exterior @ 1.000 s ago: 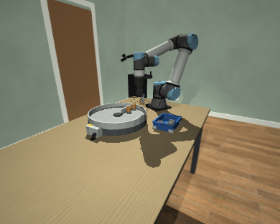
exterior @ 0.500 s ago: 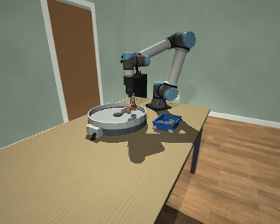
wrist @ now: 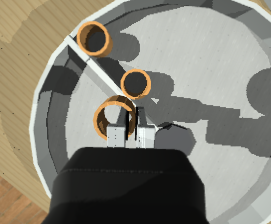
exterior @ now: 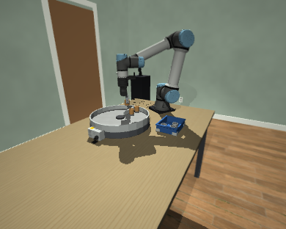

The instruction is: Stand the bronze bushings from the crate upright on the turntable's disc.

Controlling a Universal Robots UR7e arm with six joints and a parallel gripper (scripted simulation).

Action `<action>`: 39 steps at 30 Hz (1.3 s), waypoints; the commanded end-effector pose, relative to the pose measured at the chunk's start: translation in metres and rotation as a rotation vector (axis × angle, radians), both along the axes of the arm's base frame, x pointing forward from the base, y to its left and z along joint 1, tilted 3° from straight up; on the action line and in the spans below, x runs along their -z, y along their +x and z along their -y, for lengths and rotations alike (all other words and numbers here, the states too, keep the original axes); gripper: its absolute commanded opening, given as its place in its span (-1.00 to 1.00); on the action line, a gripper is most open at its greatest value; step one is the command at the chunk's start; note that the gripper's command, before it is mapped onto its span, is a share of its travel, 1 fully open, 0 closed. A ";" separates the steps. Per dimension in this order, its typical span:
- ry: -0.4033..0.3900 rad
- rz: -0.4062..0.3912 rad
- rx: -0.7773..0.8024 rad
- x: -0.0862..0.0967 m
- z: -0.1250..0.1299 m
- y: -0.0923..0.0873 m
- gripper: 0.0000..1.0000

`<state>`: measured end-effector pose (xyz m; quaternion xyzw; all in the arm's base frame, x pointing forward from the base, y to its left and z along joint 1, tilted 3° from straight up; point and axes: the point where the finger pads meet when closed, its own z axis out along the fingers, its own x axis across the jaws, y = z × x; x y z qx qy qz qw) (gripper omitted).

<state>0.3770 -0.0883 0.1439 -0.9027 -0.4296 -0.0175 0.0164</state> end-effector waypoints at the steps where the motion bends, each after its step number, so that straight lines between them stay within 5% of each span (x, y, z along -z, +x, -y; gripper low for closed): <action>1: 0.000 0.001 -0.001 0.001 0.022 0.008 -1.00; 17: 0.000 0.001 -0.001 0.002 0.047 0.016 -1.00; 39: 0.000 0.001 -0.001 0.002 0.050 0.017 -1.00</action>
